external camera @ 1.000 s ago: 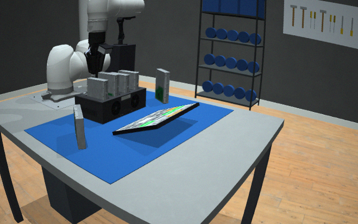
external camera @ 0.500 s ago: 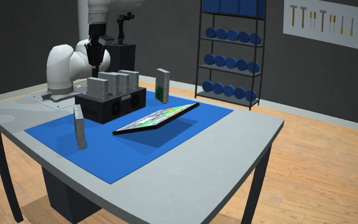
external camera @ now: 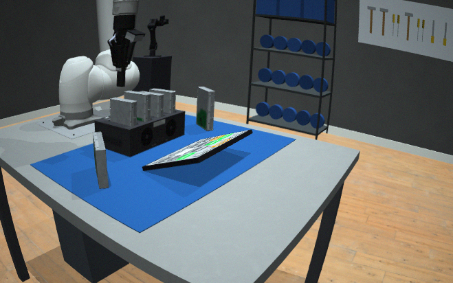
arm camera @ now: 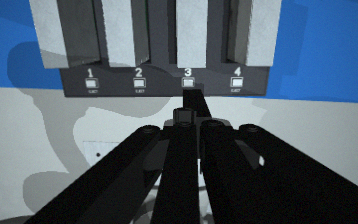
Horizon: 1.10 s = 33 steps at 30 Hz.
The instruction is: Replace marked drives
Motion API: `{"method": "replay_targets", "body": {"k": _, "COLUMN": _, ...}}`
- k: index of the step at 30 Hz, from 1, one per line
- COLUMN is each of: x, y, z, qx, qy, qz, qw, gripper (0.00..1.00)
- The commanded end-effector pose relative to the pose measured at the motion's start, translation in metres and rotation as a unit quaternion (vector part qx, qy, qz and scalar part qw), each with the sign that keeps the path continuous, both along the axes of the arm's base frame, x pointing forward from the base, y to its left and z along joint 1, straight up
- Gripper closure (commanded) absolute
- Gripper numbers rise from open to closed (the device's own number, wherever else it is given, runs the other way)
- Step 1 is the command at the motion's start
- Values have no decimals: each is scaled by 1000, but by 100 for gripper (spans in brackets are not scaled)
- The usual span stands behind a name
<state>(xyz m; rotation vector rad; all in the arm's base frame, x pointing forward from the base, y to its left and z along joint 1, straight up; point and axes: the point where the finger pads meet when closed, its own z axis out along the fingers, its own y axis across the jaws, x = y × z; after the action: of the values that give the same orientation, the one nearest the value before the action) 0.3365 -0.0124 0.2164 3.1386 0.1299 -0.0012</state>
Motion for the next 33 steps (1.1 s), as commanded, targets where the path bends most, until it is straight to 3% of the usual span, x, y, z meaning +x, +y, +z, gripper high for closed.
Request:
{"method": "replay_targets", "body": {"k": 1, "x": 0, "y": 0, "z": 8, "qx": 0, "qy": 0, "qz": 0, "qw": 1000, "gripper": 90}}
{"method": "replay_targets", "body": {"k": 15, "x": 1, "y": 0, "z": 14, "qx": 0, "qy": 0, "qz": -7, "qw": 1000, "gripper": 90}}
{"method": "replay_targets", "body": {"k": 20, "x": 11, "y": 0, "z": 15, "qx": 0, "qy": 0, "qz": -103, "qw": 995, "gripper": 90}}
{"method": "replay_targets", "body": {"k": 25, "x": 32, "y": 1, "z": 16, "qx": 2, "qy": 0, "qz": -266, "qw": 964, "gripper": 90}}
{"method": "replay_targets", "body": {"k": 27, "x": 32, "y": 1, "z": 16, "qx": 2, "qy": 0, "qz": -266, "qw": 964, "gripper": 90}}
{"method": "replay_targets", "body": {"k": 28, "x": 37, "y": 2, "z": 16, "qx": 1, "qy": 0, "qz": -344, "qw": 939, "gripper": 90}}
{"method": "replay_targets", "body": {"k": 33, "x": 61, "y": 4, "z": 15, "qx": 9, "qy": 0, "qz": -458, "qw": 889, "gripper": 90}}
